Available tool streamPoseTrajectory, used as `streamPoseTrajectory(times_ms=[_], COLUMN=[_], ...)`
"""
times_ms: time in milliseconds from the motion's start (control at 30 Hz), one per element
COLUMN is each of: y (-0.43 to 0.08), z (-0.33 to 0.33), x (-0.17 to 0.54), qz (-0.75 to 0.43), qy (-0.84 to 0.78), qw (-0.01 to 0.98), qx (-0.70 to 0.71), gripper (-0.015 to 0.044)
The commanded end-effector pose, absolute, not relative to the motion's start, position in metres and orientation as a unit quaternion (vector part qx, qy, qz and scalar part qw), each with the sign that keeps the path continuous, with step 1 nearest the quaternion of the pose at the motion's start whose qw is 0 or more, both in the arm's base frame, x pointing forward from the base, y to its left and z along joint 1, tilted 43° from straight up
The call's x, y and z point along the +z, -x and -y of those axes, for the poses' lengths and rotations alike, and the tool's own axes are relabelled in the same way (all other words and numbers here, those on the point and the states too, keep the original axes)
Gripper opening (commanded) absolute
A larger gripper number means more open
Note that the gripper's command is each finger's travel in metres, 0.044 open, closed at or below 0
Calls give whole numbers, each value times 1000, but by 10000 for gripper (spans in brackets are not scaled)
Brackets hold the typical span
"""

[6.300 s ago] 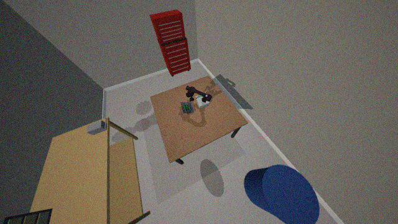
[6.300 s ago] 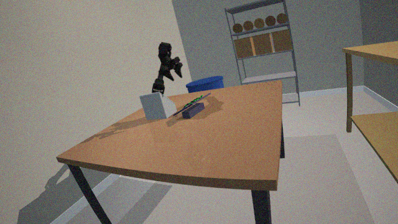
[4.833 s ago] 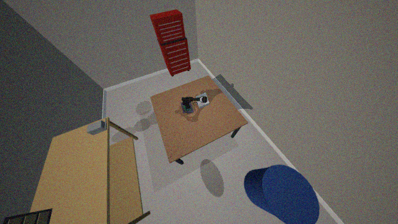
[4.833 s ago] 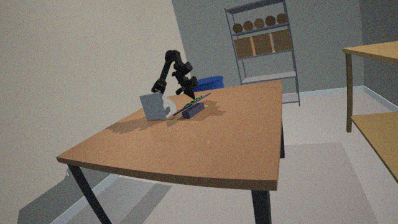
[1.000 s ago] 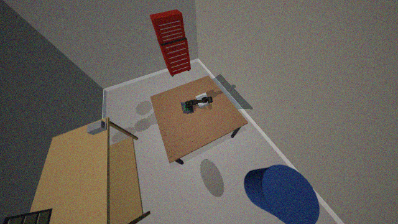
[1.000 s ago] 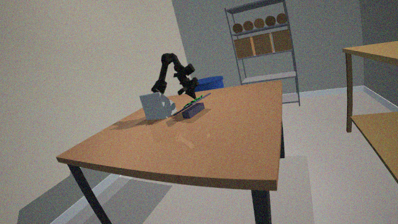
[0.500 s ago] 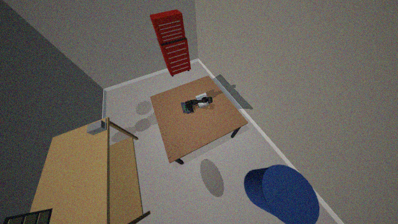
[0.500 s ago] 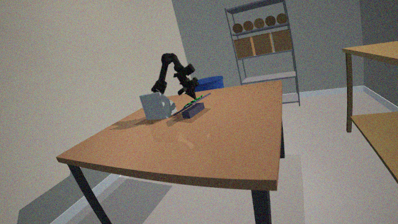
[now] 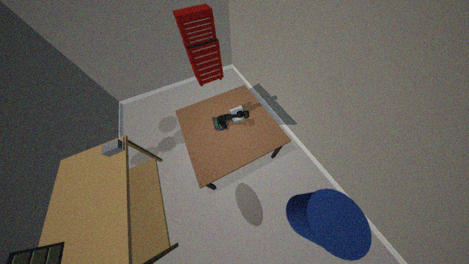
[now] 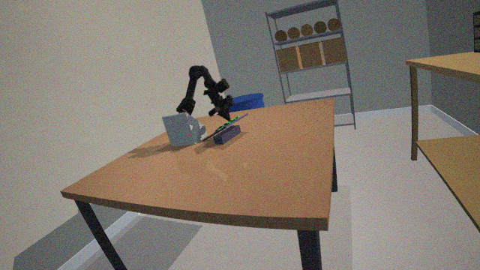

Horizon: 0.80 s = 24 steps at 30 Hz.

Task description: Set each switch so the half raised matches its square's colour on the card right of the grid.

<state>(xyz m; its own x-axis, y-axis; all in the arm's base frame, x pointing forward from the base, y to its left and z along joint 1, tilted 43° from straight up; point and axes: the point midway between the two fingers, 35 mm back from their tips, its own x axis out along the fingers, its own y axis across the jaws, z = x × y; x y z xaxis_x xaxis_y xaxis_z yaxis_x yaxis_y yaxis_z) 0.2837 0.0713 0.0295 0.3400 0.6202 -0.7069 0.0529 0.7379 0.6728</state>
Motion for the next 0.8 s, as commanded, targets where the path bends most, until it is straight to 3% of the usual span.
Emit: streamPoseTrajectory(times_ms=[0, 767], y=[-284, -285], z=[-71, -73], x=[28, 26], qz=[-543, -543], qy=[-310, -310], qw=[758, 758], qx=[184, 184], gripper=[0, 0])
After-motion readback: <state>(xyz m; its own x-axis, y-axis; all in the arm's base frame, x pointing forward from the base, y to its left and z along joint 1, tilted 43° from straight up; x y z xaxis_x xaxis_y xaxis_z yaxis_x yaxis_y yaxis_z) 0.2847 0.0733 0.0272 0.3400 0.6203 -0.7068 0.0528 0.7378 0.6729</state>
